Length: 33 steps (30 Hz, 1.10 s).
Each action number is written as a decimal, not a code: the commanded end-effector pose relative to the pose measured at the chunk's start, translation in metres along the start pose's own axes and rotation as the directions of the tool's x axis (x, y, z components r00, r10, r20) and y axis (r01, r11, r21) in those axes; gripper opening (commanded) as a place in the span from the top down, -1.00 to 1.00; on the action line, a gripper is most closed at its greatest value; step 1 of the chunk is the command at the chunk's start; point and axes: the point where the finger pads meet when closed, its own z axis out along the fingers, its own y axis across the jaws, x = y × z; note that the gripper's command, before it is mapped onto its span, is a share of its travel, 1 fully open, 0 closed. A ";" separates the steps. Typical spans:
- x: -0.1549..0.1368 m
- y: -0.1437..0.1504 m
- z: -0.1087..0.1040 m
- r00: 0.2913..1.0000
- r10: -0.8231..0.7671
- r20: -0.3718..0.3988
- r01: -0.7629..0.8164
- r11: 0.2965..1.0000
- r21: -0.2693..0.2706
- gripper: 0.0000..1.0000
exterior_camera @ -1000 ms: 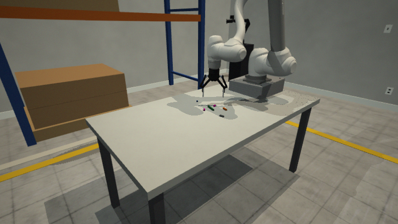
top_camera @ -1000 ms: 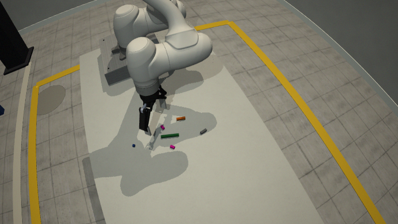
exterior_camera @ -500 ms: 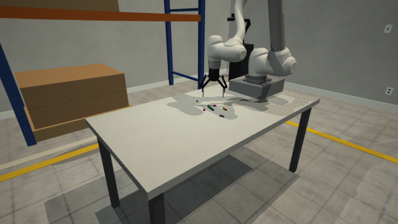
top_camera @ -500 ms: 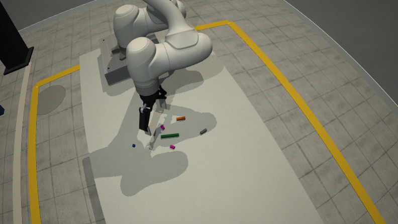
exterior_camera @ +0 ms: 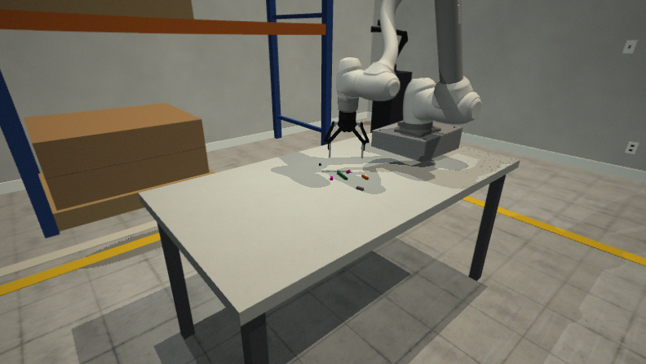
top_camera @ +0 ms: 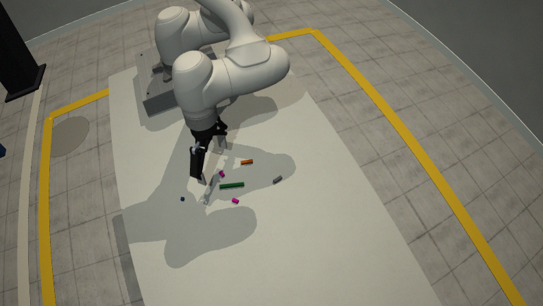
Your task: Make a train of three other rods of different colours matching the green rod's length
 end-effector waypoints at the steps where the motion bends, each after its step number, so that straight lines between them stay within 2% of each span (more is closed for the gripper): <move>1: 0.000 0.000 0.000 1.000 0.000 0.000 0.000 1.000 0.000 -1.00; 33: 0.000 0.000 0.000 0.999 0.033 0.000 -0.033 0.999 0.000 -1.00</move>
